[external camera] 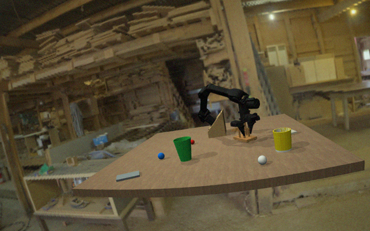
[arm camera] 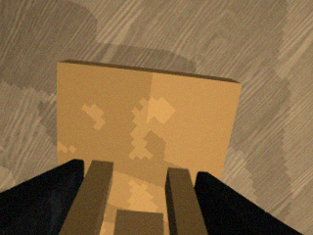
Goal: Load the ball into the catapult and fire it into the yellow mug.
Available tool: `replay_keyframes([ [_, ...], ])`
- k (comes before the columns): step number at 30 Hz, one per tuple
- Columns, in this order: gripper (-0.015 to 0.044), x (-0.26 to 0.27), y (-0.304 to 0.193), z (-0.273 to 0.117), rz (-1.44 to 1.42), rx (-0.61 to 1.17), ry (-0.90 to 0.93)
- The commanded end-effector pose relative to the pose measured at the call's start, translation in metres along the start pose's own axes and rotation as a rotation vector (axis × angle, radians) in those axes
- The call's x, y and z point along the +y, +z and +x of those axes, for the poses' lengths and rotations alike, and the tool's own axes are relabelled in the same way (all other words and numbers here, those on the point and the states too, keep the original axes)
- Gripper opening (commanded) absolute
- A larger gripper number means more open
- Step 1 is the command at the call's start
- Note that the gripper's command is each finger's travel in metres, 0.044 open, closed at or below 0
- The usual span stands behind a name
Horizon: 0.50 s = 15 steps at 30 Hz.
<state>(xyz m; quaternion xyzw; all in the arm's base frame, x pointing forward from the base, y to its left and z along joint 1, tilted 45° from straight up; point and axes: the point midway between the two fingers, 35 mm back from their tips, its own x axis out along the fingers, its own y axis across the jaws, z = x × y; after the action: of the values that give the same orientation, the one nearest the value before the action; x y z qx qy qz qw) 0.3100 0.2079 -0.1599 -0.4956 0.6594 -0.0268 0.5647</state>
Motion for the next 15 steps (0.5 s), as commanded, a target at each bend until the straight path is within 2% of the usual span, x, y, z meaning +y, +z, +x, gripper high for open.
replay_keyframes([
  [1, 0.0000, 0.001, 0.000, 0.003, -0.008, -0.010, -0.006],
  [14, 0.0000, -0.001, 0.001, 0.012, 0.002, -0.005, -0.001],
  [15, 0.0026, -0.001, 0.001, 0.012, 0.002, -0.005, -0.001],
])
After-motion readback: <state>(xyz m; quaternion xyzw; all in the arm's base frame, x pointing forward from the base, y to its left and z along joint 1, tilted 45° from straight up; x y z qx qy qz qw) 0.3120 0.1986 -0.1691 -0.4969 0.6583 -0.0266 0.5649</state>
